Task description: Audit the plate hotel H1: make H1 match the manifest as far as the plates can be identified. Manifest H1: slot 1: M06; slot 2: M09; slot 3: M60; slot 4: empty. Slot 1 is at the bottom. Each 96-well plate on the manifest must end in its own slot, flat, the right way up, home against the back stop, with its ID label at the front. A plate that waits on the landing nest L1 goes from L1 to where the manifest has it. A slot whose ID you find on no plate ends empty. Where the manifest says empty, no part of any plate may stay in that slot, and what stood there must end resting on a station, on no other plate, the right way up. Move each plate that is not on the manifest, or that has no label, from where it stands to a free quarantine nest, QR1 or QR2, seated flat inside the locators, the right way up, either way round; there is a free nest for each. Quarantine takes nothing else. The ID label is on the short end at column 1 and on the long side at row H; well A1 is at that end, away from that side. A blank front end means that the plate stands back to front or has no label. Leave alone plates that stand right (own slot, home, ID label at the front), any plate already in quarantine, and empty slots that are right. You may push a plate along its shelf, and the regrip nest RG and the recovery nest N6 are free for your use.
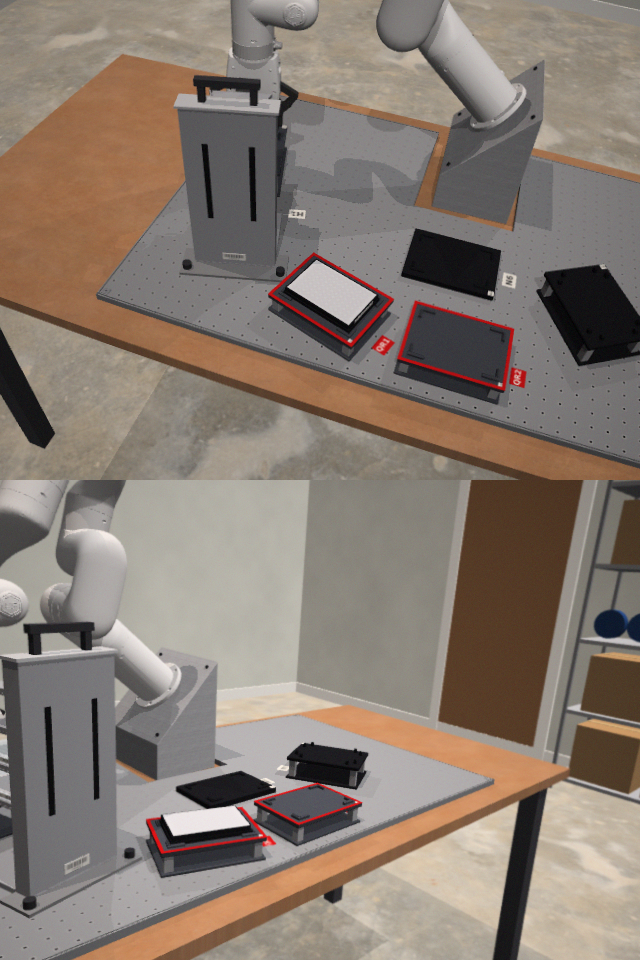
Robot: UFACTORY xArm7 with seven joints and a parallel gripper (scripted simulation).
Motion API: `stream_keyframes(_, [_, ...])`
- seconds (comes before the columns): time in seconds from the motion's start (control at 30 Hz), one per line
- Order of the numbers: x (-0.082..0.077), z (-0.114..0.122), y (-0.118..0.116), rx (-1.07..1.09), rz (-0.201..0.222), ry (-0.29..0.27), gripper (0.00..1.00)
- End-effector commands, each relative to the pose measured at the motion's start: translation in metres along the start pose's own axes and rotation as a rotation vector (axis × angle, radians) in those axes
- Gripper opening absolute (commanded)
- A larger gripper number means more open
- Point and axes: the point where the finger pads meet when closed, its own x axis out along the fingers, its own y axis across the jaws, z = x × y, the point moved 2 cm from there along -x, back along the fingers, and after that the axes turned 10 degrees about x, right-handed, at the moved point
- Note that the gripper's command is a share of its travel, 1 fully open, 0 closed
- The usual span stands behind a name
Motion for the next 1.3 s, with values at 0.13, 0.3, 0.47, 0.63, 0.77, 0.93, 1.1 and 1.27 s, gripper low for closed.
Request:
stream_keyframes(0.13, [-0.006,-0.001,0.001,0.0,0.003,0.002,0.0])
stream_keyframes(0.3, [-0.008,-0.001,0.001,0.0,0.003,0.002,0.0])
stream_keyframes(0.47, [-0.011,-0.001,0.001,0.0,0.003,0.002,0.0])
stream_keyframes(0.63, [-0.015,-0.001,0.001,0.0,0.003,0.002,0.0])
stream_keyframes(0.77, [-0.017,-0.001,0.001,0.0,0.003,0.002,0.0])
stream_keyframes(0.93, [-0.019,-0.001,0.001,0.0,0.003,0.002,0.0])
stream_keyframes(1.1, [-0.023,-0.001,0.001,0.0,0.003,0.002,0.0])
stream_keyframes(1.27, [-0.026,-0.001,0.001,0.0,0.003,0.002,0.0])
